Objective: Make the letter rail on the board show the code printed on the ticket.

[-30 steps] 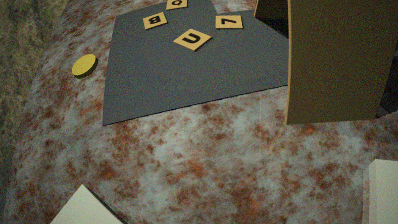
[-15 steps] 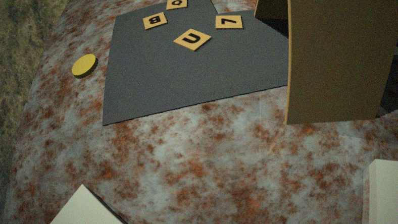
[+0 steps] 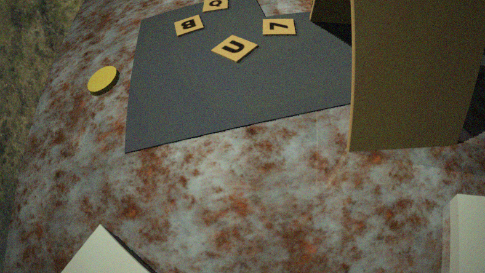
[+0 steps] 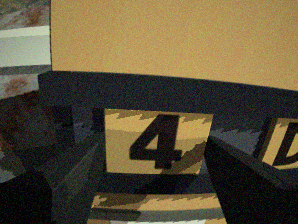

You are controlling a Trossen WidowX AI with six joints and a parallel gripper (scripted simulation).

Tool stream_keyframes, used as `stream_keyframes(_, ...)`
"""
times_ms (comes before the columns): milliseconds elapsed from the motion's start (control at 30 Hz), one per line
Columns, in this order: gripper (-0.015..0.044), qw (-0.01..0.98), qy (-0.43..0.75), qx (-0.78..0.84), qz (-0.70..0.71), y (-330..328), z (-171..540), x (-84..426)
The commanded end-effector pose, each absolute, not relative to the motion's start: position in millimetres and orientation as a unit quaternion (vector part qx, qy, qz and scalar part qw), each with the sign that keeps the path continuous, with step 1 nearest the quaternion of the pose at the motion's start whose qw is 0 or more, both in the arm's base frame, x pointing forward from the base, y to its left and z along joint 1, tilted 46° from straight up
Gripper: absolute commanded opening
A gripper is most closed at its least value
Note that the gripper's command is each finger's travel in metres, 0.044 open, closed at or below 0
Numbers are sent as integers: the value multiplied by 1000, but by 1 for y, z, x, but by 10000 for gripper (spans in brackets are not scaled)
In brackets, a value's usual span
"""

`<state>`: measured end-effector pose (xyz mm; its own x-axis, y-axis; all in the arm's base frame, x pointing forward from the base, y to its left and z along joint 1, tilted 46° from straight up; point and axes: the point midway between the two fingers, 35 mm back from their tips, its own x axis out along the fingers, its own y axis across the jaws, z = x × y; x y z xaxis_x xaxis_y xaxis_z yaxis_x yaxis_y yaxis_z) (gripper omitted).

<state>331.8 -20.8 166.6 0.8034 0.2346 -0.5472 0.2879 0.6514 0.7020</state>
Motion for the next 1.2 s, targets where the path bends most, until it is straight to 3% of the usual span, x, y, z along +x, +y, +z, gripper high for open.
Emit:
stream_keyframes(0, 0, 853, 315, 417, -15, -23, 163, 330)
stream_keyframes(1167, 0, 853, 315, 416, -16, -39, 145, 323)
